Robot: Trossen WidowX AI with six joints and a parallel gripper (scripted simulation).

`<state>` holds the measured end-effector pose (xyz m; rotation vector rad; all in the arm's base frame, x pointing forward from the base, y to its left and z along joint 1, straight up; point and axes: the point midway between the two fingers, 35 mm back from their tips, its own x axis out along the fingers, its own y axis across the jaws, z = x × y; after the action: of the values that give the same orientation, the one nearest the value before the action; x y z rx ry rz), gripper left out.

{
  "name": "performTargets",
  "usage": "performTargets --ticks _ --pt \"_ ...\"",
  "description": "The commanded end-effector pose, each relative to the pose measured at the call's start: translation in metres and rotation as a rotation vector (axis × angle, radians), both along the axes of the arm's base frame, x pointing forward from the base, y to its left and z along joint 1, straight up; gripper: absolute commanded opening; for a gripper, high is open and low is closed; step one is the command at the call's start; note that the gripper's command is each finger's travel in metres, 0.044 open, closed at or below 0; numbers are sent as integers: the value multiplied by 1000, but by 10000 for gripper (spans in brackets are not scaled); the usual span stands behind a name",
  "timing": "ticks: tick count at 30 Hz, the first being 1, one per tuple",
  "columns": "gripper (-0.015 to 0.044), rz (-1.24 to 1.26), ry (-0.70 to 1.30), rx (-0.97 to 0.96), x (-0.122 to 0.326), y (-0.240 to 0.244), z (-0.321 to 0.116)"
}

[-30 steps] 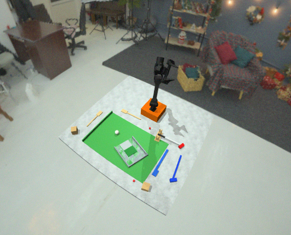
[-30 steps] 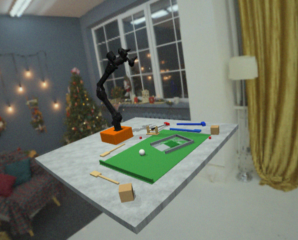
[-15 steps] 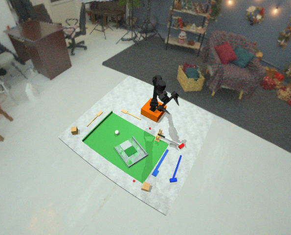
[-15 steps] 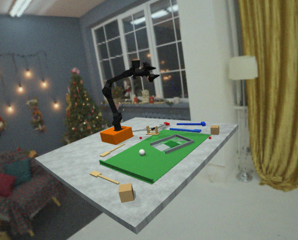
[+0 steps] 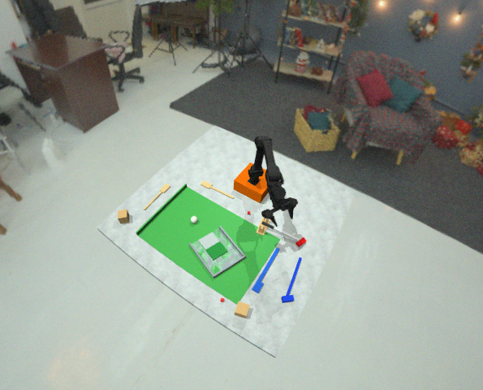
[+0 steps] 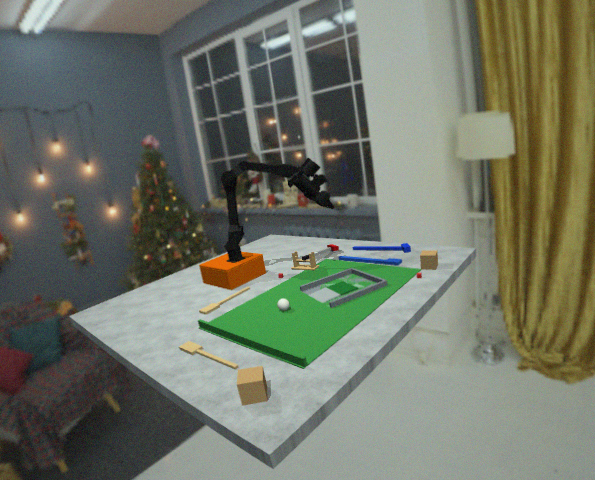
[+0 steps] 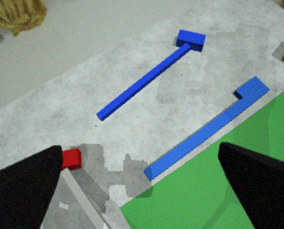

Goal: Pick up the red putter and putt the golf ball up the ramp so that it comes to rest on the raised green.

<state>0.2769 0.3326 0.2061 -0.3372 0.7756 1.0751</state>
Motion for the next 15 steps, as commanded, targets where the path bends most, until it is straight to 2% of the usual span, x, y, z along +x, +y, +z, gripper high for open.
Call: performTargets --ticks 1,9,15 --pt "440 166 -28 -219 -17 -9 -61" --pt "440 638 -44 -627 -67 -54 -166" --pt "440 683 -41 -656 -71 -56 -173"
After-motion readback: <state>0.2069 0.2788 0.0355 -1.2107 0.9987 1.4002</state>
